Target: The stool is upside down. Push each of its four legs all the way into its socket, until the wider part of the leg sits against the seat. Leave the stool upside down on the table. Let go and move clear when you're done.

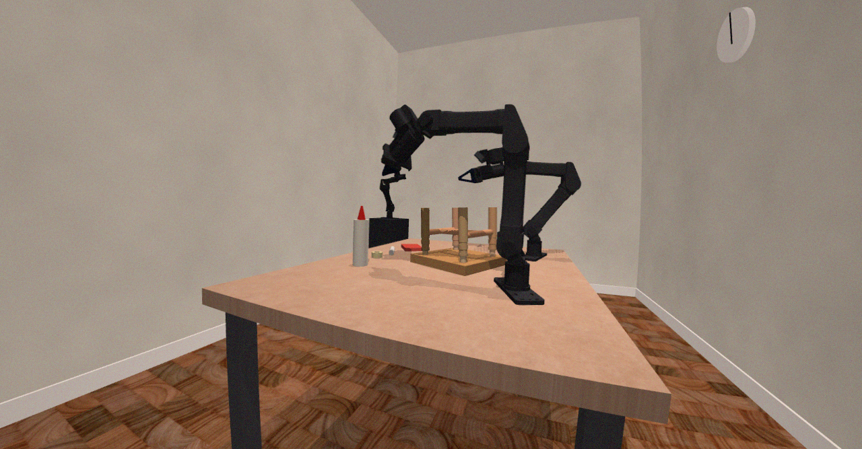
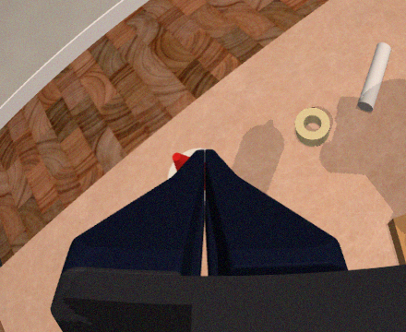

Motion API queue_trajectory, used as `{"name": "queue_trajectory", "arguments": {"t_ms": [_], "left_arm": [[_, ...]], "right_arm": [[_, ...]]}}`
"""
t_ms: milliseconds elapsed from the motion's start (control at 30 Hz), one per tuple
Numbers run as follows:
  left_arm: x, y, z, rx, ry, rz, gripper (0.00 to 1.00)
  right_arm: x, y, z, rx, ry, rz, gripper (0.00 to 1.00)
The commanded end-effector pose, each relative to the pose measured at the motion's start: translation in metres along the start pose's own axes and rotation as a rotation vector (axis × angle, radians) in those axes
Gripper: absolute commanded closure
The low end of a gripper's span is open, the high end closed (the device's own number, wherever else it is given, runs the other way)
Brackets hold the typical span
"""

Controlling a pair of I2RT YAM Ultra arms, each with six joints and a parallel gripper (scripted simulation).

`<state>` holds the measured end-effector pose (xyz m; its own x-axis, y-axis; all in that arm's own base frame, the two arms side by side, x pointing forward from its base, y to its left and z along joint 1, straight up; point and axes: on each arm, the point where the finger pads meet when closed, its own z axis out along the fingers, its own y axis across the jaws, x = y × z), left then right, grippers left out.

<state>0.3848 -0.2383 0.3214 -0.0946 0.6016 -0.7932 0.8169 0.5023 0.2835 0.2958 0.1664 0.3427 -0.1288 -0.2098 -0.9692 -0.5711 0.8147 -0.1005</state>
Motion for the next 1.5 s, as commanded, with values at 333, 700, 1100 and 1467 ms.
{"name": "queue_trajectory", "arguments": {"t_ms": [333, 700, 1100, 1467], "left_arm": [[0.008, -0.047, -0.017, 0.066, 0.089, -0.088, 1.00], [0.042, -0.131, -0.058, 0.163, 0.313, -0.201, 1.00], [0.092, -0.202, -0.129, 0.206, 0.550, -0.214, 1.00], [0.100, -0.219, -0.153, 0.233, 0.562, -0.173, 1.00]], "right_arm": [[0.006, 0.034, 0.003, -0.096, 0.136, 0.015, 1.00], [0.044, 0.113, -0.016, -0.298, 0.475, -0.042, 1.00], [0.074, 0.186, -0.079, -0.488, 0.825, -0.256, 1.00], [0.070, 0.210, -0.104, -0.575, 0.857, -0.356, 1.00]]}}
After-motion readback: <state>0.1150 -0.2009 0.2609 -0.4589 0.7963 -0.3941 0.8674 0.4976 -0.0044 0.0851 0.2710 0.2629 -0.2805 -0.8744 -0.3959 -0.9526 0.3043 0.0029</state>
